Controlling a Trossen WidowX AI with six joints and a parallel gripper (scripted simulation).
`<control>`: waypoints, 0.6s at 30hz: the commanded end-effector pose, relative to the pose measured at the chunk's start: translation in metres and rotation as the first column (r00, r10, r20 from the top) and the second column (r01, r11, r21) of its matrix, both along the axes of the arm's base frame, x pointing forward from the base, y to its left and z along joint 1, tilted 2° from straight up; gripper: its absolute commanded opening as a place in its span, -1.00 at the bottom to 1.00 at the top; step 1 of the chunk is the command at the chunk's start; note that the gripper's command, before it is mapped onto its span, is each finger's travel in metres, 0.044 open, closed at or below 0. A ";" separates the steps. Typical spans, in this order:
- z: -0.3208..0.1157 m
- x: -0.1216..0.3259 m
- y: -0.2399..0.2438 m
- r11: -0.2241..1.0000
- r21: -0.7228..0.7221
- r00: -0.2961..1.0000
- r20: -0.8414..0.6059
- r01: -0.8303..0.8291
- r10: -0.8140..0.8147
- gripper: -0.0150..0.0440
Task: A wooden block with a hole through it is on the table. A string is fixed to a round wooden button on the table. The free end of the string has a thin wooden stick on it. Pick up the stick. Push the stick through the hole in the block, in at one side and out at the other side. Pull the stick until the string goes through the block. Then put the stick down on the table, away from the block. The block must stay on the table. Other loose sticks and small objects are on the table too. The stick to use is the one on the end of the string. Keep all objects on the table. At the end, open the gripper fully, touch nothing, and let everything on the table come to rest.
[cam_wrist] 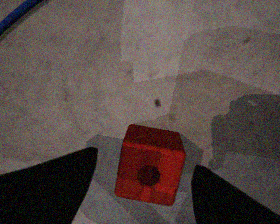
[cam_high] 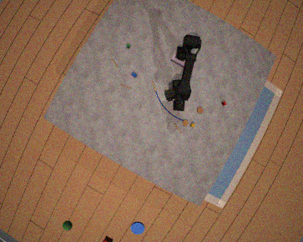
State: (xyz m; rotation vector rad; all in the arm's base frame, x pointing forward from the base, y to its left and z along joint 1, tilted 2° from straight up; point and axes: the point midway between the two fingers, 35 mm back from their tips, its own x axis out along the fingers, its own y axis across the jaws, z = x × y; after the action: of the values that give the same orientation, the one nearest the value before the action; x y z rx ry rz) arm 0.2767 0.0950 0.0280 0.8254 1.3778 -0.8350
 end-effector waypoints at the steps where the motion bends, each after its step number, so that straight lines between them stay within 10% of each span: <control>1: -0.008 -0.002 0.000 1.000 0.003 1.000 -0.007 0.009 -0.009 0.31; 8: -0.009 -0.002 0.000 1.000 0.003 1.000 -0.007 0.009 -0.009 0.31; 18: -0.008 -0.001 -0.001 1.000 -0.001 1.000 -0.004 0.002 -0.002 -0.31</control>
State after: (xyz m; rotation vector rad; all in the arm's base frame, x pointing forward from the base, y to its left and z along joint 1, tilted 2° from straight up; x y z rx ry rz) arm 0.2751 0.0943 0.0202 0.8243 1.3804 -0.8397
